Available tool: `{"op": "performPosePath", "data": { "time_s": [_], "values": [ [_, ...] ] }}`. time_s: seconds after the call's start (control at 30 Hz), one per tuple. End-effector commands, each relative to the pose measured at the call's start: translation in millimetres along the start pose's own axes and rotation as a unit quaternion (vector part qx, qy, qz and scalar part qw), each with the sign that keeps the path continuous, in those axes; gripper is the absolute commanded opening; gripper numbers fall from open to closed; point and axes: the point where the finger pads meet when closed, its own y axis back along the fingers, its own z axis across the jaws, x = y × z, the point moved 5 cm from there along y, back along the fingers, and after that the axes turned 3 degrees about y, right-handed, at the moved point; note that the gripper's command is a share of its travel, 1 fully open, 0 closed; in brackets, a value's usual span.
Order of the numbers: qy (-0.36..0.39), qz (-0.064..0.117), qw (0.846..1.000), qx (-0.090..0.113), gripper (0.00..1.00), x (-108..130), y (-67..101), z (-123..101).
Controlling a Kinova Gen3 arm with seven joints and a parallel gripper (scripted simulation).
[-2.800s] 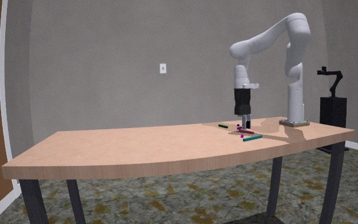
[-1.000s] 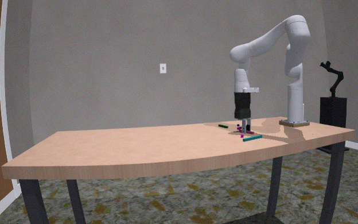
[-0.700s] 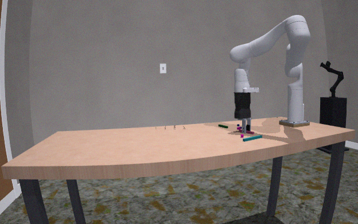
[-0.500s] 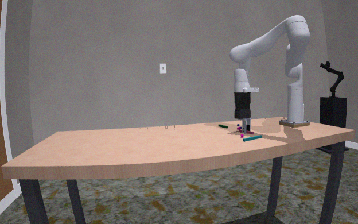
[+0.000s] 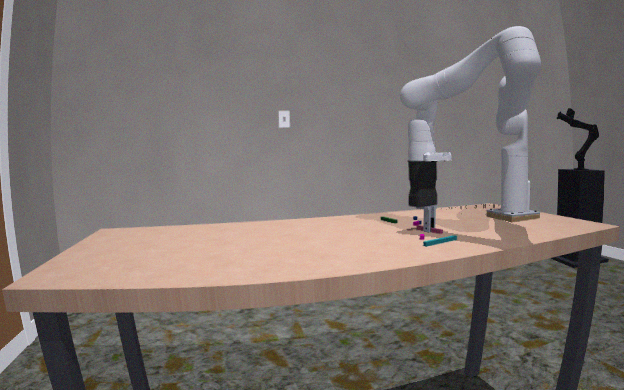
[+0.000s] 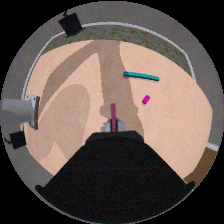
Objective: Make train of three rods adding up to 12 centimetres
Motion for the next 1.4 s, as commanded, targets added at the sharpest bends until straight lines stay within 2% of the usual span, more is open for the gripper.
{"op": "performPosePath", "data": {
  "time_s": [0.0,0.6,0.8,0.93,1.23,1.3,1.37],
  "values": [
    [0.0,0.0,1.0,-0.001,0.24,0.0,0.5,0.4],
    [0.0,0.0,1.0,-0.001,0.24,0.0,0.9,0.4],
    [0.0,0.0,1.0,-0.001,0.24,0.0,7.7,0.4],
    [0.0,0.0,1.0,-0.001,0.24,0.0,25.9,0.3],
    [0.0,0.0,1.0,-0.001,0.24,0.0,83.5,0.2],
    [0.0,0.0,1.0,-0.001,0.24,0.0,92.2,0.2],
    [0.0,0.0,1.0,-0.001,0.24,0.0,92.2,0.2]
  ]
}}
